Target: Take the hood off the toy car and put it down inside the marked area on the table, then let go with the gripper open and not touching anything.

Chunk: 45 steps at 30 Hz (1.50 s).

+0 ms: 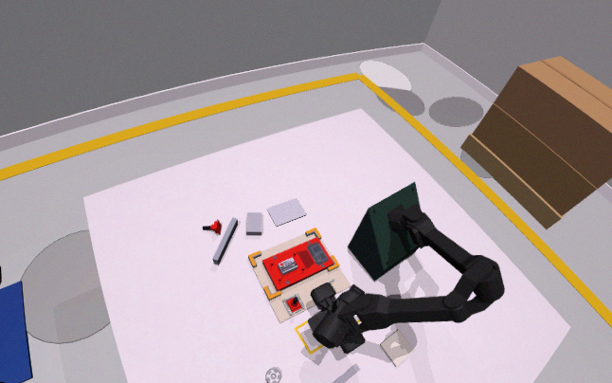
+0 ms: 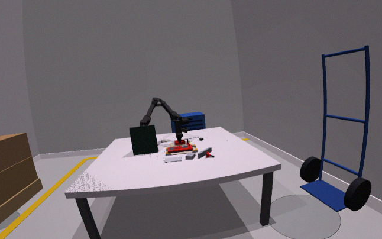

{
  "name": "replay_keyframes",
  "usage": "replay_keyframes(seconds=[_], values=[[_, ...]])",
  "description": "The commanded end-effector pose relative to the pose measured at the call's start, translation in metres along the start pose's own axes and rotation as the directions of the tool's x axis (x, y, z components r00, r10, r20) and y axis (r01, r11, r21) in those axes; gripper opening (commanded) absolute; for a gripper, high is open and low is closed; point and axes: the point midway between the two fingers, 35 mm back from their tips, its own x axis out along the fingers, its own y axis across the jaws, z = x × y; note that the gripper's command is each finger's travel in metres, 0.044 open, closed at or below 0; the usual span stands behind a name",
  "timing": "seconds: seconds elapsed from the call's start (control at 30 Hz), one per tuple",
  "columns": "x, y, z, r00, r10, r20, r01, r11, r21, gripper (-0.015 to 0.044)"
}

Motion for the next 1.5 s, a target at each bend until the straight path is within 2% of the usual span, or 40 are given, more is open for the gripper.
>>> replay_keyframes(seconds=[0.0,0.57,0.83,1.47], values=[[0.002,-0.002,0.0,1.0,-0.005,-0.001,0.005,1.0,0.007,0.0],[-0.003,0.0,0.0,1.0,-0.001,0.0,0.001,1.0,0.0,0.044],[-0.072,0.0,0.001,1.0,-0.004,-0.003,0.004,1.0,0.0,0.044],[-0.072,0.0,0.001,1.0,-0.004,-0.003,0.004,1.0,0.0,0.044]])
